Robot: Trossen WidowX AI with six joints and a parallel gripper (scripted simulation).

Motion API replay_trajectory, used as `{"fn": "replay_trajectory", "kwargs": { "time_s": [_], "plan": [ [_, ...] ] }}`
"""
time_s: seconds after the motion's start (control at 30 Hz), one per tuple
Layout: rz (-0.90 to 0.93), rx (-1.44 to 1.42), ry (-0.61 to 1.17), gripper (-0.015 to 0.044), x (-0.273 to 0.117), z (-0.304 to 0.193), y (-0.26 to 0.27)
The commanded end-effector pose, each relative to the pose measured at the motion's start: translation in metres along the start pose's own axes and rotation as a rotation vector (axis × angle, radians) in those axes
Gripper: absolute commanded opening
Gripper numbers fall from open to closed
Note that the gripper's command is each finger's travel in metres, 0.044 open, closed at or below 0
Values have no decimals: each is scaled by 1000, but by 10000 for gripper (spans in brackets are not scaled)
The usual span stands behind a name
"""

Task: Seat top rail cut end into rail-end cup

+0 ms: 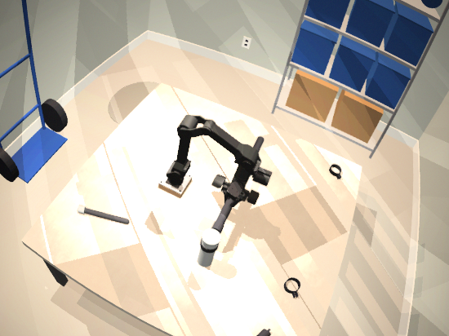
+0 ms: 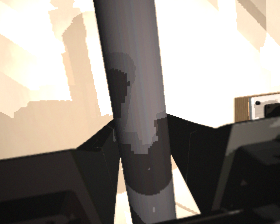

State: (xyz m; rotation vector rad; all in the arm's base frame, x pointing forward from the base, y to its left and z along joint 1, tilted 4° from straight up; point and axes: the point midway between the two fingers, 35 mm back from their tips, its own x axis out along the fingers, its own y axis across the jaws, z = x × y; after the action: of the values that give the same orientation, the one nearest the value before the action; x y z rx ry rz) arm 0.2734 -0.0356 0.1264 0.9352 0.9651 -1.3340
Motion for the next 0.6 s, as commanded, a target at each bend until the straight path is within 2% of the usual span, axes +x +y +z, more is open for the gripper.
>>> {"fn": "replay_trajectory", "kwargs": {
  "time_s": [0.0,0.57],
  "plan": [
    [1,0,0,0,0,1,0],
    [1,0,-1,0,1,9,1]
  ]
}}
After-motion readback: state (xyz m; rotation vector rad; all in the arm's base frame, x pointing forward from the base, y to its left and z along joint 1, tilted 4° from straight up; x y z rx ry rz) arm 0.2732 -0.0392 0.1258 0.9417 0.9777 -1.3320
